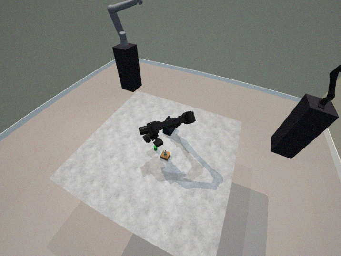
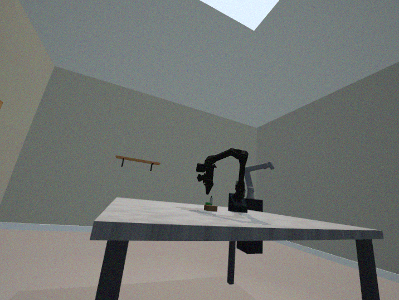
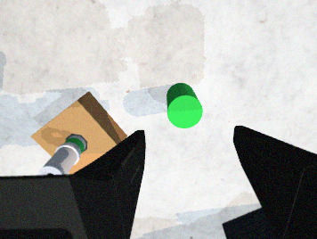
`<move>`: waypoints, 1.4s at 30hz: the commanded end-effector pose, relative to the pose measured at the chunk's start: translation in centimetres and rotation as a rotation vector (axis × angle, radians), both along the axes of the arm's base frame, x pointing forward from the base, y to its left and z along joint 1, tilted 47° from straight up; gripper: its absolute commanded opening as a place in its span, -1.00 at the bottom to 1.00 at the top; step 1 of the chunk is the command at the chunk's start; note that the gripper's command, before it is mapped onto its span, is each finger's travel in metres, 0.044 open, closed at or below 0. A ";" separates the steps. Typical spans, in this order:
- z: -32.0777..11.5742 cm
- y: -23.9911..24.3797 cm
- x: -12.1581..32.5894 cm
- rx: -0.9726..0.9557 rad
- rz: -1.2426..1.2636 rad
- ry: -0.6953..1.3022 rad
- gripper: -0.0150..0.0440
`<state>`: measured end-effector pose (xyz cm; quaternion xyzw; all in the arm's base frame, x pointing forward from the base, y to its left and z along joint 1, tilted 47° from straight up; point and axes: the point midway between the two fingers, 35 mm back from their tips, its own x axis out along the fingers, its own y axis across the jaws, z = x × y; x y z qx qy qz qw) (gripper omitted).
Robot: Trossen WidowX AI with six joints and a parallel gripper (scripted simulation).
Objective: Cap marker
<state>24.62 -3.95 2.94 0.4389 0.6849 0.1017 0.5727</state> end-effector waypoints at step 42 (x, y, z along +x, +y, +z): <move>-6.0 6.6 -0.4 0.020 0.004 0.026 0.36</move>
